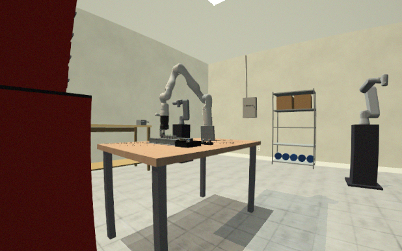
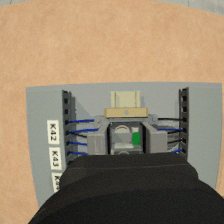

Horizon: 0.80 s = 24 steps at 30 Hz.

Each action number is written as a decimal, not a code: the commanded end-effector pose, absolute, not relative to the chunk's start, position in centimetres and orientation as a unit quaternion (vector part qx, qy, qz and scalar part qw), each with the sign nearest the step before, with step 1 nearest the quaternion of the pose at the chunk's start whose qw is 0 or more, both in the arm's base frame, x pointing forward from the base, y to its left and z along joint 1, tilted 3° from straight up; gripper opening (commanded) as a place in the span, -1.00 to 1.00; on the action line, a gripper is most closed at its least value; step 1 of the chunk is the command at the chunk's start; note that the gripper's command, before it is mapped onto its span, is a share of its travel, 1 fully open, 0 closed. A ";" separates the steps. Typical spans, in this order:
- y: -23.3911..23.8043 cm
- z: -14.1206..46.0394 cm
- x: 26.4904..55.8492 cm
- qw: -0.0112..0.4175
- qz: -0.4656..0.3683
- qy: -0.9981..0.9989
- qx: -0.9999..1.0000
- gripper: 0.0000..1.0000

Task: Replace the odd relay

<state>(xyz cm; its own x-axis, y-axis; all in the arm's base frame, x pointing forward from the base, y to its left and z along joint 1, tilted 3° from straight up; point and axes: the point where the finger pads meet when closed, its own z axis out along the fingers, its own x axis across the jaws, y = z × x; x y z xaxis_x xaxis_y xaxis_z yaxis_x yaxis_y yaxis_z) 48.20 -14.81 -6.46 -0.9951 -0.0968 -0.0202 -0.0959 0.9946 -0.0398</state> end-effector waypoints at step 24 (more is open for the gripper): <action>-14.9 -6.9 48.0 0.011 -0.020 0.999 -0.042 -1.00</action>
